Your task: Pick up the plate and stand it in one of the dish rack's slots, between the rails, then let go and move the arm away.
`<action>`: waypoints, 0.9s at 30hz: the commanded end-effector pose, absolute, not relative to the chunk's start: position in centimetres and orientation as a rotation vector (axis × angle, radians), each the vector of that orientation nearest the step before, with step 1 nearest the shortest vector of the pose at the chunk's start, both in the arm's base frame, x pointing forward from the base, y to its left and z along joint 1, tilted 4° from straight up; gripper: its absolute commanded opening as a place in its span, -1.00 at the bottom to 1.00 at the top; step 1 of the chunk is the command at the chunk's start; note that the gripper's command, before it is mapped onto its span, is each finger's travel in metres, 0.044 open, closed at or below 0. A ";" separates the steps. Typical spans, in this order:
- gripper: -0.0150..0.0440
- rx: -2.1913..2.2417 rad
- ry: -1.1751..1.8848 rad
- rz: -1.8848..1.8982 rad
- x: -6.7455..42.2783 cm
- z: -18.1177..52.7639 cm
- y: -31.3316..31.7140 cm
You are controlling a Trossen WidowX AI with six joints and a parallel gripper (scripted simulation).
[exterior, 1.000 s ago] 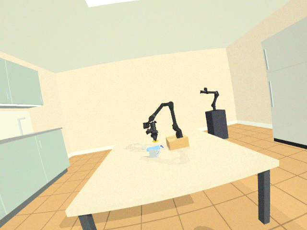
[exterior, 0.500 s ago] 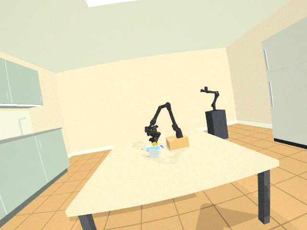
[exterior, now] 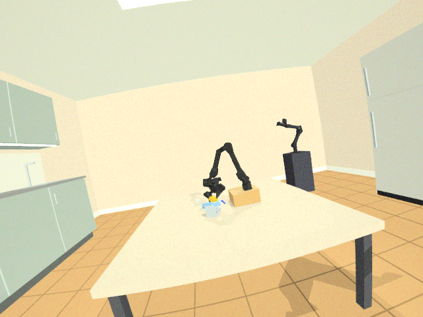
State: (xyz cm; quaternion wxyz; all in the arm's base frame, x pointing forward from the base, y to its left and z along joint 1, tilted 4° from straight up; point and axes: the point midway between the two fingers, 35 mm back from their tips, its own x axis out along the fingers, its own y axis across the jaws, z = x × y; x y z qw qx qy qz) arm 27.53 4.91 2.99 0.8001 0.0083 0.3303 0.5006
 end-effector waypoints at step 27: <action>-0.49 -0.147 0.106 1.163 26.1 2.8 4.4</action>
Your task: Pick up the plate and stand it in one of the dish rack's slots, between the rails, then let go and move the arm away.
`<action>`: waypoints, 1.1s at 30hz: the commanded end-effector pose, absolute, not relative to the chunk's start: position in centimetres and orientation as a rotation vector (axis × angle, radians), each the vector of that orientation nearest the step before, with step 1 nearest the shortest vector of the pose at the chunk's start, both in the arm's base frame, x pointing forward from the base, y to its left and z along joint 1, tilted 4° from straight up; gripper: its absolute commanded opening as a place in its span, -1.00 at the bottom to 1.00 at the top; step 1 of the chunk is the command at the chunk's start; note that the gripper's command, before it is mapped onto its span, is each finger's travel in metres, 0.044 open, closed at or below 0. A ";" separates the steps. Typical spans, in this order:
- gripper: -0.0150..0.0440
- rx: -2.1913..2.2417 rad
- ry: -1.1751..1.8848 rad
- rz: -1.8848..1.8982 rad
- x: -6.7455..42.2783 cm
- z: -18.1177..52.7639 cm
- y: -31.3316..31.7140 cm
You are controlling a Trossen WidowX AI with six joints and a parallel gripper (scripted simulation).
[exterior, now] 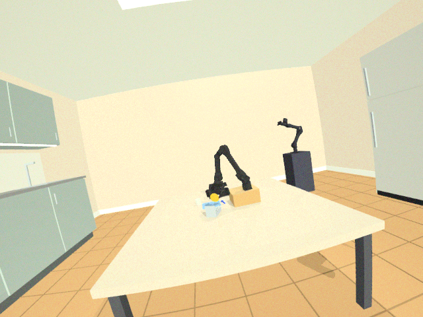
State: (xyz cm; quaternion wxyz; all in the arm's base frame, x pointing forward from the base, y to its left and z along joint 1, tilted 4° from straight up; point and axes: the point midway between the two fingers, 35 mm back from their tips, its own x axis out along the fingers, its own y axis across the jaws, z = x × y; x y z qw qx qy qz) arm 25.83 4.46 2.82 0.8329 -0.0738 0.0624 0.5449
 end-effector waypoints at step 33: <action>-0.49 -0.158 0.086 1.170 27.2 -1.3 5.5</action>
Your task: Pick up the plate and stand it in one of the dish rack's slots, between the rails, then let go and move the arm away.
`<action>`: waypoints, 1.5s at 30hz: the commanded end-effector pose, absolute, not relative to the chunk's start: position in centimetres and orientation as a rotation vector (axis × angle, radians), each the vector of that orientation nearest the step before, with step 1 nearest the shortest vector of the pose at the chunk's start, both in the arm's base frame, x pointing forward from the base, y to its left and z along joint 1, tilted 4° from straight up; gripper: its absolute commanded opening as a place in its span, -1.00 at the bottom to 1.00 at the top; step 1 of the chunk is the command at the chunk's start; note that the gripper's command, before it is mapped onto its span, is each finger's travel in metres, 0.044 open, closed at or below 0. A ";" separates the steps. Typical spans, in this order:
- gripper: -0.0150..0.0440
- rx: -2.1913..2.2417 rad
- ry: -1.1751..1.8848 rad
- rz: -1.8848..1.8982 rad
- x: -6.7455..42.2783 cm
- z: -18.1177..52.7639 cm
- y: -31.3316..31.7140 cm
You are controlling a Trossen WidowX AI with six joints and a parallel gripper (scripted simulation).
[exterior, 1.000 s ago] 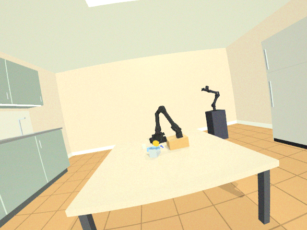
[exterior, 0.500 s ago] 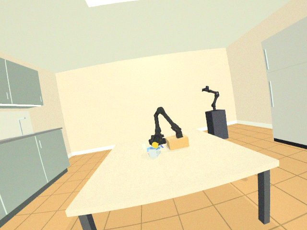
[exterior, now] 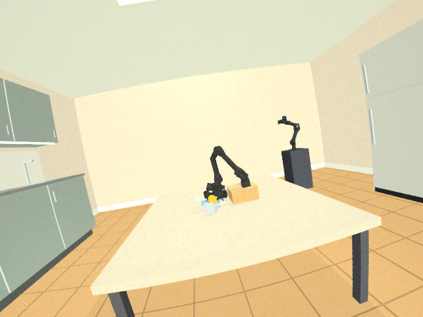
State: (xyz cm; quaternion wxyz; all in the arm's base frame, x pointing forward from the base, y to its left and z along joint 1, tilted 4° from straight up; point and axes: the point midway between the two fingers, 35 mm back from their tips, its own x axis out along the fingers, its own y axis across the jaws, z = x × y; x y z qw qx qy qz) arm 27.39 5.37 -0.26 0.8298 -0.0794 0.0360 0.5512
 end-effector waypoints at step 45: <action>0.86 -0.172 0.095 1.173 27.8 2.3 5.2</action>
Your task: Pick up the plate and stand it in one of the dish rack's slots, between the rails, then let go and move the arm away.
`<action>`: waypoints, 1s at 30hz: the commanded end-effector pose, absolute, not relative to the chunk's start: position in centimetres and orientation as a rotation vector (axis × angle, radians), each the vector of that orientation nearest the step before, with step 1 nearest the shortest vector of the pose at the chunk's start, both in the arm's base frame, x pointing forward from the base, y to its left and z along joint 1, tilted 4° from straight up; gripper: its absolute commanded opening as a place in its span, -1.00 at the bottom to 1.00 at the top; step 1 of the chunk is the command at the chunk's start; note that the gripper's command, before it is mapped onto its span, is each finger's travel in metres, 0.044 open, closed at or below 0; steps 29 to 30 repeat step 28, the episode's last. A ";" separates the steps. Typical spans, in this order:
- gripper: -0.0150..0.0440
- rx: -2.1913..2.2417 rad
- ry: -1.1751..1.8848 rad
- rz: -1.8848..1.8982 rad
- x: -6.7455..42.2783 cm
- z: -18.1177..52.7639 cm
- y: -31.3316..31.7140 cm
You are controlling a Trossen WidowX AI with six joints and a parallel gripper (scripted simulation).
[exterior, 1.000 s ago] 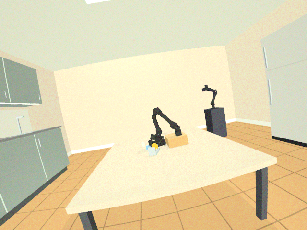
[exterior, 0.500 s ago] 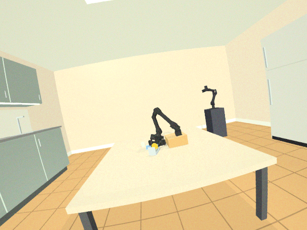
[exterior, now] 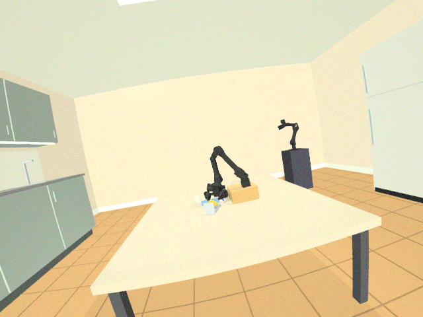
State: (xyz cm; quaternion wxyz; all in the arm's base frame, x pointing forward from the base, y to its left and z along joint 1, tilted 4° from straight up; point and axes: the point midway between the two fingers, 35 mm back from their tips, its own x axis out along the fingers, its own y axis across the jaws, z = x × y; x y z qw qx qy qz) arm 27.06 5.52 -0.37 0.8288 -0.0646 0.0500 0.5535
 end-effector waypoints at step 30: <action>0.86 -0.118 0.559 1.096 27.6 9.6 4.5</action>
